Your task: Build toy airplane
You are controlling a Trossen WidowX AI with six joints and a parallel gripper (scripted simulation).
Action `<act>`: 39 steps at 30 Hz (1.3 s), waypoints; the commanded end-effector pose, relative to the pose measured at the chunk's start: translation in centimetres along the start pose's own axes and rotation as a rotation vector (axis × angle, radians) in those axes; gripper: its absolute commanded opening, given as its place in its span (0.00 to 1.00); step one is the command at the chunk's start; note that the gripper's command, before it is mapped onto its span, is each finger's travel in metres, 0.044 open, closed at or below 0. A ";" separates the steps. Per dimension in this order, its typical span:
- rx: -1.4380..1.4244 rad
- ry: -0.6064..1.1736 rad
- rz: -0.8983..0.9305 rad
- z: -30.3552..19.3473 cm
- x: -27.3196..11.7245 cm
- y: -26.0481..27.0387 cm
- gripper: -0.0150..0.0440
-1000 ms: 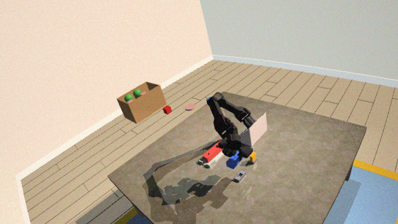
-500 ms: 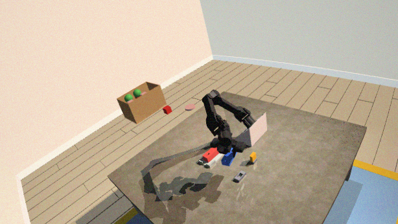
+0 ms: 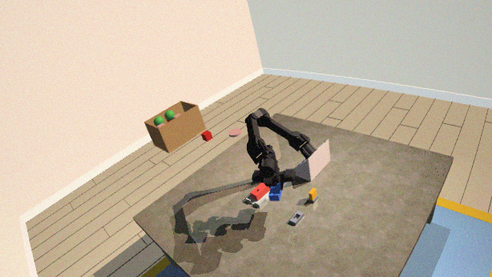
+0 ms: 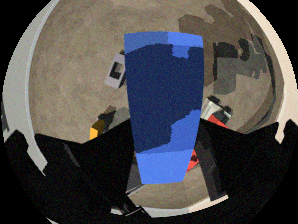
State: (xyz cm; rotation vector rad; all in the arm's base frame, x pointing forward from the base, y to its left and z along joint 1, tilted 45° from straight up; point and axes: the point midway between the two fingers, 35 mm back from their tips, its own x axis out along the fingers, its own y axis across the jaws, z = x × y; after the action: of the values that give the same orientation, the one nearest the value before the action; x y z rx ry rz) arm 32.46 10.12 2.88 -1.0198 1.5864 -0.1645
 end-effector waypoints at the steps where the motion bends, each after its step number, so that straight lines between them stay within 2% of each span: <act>1: -0.050 -0.009 -0.003 -0.7 -0.1 -1.1 0.25; 39: -0.675 -0.002 -0.012 -10.3 2.0 -8.4 0.25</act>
State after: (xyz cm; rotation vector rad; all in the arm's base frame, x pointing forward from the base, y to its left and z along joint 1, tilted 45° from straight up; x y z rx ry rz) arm 28.39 -0.04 9.22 -1.5073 1.6746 0.3646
